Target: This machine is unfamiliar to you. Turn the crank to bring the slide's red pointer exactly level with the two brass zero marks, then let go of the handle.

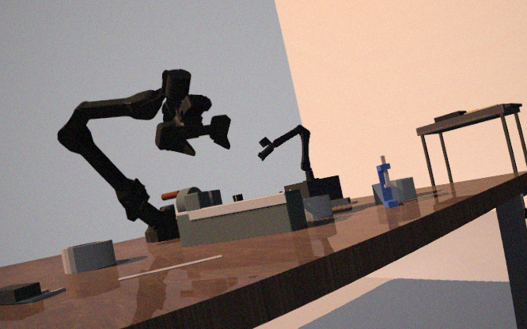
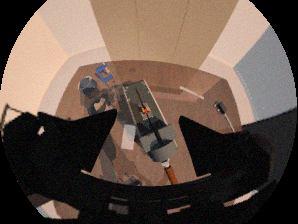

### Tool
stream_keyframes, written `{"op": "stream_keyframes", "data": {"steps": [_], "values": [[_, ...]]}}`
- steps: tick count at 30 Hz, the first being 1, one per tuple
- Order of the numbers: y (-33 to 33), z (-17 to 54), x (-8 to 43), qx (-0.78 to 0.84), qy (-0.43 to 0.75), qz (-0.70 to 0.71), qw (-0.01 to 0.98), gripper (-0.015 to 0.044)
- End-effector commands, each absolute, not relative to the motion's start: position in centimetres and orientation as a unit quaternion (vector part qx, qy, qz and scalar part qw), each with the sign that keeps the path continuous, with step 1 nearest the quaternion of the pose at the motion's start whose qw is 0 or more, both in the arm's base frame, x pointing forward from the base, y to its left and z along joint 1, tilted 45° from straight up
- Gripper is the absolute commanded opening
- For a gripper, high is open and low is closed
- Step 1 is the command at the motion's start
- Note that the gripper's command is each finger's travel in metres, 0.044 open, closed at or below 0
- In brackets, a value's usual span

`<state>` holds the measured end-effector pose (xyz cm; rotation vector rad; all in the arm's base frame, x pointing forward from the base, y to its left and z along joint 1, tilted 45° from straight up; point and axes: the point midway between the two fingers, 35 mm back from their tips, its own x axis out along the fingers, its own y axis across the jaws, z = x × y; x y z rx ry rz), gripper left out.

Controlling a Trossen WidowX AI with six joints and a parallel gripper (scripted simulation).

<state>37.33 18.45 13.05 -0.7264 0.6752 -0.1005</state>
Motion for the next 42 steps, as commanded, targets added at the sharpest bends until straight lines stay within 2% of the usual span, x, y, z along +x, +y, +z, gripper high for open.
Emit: {"op": "stream_keyframes", "data": {"steps": [1,12,29,42], "values": [[19.5,12.4,38.2,-0.328,0.308,-0.072,0.890,0.0440],[16.5,9.2,39.0,-0.328,0.306,-0.074,0.891,0.0440],[16.5,9.2,39.0,-0.328,0.306,-0.074,0.891,0.0440],[19.3,12.6,38.1,-0.331,0.310,-0.071,0.889,0.0440]]}}
